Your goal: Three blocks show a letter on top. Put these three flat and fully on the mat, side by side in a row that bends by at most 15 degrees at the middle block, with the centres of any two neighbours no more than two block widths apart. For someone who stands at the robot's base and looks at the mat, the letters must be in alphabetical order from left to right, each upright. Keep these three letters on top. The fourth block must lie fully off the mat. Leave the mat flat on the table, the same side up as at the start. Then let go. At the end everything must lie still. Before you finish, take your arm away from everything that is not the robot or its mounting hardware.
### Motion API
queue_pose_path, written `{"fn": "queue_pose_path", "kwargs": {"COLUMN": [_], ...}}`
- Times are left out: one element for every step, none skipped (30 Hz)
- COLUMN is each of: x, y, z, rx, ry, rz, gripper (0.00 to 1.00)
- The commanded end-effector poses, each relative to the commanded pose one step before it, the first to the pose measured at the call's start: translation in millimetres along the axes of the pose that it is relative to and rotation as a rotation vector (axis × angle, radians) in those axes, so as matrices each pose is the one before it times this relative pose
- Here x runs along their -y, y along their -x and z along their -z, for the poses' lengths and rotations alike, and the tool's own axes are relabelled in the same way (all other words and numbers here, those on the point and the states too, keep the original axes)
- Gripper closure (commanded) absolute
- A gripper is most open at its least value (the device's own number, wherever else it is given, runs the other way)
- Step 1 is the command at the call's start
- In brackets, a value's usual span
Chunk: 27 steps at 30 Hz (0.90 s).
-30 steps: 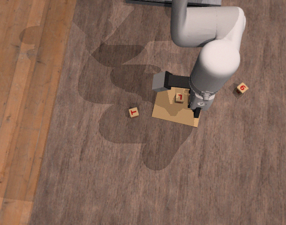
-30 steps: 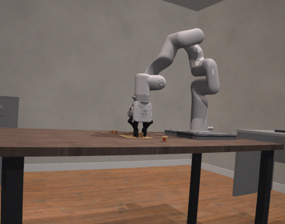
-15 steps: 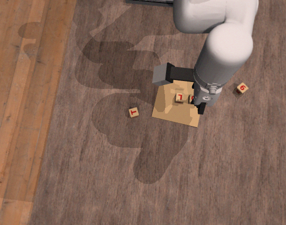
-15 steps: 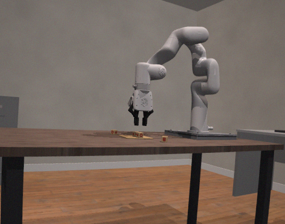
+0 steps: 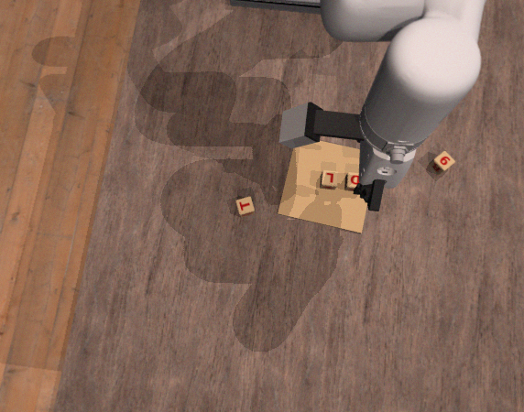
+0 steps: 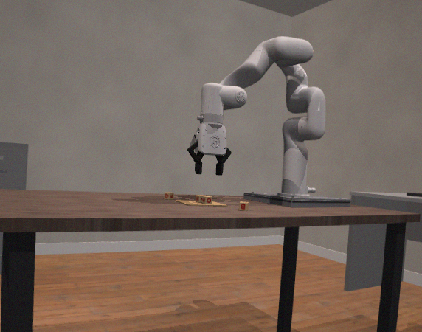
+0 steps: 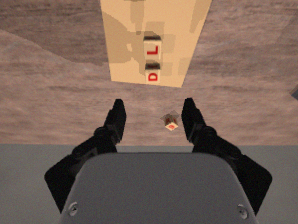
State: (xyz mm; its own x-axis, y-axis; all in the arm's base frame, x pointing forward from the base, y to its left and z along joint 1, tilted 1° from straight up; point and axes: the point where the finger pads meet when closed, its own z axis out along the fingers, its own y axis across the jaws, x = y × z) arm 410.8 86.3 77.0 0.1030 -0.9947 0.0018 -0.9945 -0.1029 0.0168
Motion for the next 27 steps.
{"fn": "queue_pose_path", "kwargs": {"x": [1.29,0.0,0.0,0.0,0.0,0.0,0.0,0.0,0.0,0.0,0.0,0.0,0.0,0.0,0.0,0.01,0.04,0.0,0.0,0.11,0.2,0.32,0.45,0.59,0.73,0.85,0.97], "y": [0.16,0.0,0.0,0.0,0.0,0.0,0.0,0.0,0.0,0.0,0.0,0.0,0.0,0.0,0.0,-0.01,-0.07,0.0,0.0,-0.18,-0.34,-0.54,-0.77,-1.04,-1.34,-1.66,-2.01], "z": [2.35,0.0,0.0,0.0,0.0,0.0,0.0,0.0,0.0,0.0,0.0,0.0,0.0,0.0,0.0,0.0,0.0,0.0,0.0,0.0,0.0,-0.01,-0.01,-0.02,-0.02,-0.03,-0.03], "rx": [0.00042,0.0,0.0,0.0,0.0,0.0,0.0,0.0,0.0,0.0,0.0,0.0,0.0,0.0,0.0,0.0,0.0,0.0,0.0,0.00001,0.00001,0.00002,0.00003,0.00004,0.00004,0.00005,0.00006], "ry": [-0.00389,0.0,0.0,0.0,0.0,0.0,0.0,0.0,0.0,0.0,0.0,0.0,0.0,0.0,0.0,0.0,0.0,0.0,0.0,-0.00001,-0.00001,-0.00002,-0.00003,-0.00004,-0.00006,-0.00007,-0.00009], "rz": [0.00003,0.0,0.0,0.0,0.0,0.0,0.0,0.0,0.0,0.0,0.0,0.0,0.0,0.0,0.0,0.00014,0.00092,0.0,0.0,0.00239,0.00448,0.00708,0.01013,0.01353,0.01723,0.02114,0.0252], "gripper": [0.0,0.0,0.0,0.0,0.0,0.0,0.0,0.0,0.0,0.0,0.0,0.0,0.0,0.0,0.0,0.0,0.0,0.0,0.0,0.0,0.0,0.0,0.0,0.0,0.0,0.0,0.0]}}
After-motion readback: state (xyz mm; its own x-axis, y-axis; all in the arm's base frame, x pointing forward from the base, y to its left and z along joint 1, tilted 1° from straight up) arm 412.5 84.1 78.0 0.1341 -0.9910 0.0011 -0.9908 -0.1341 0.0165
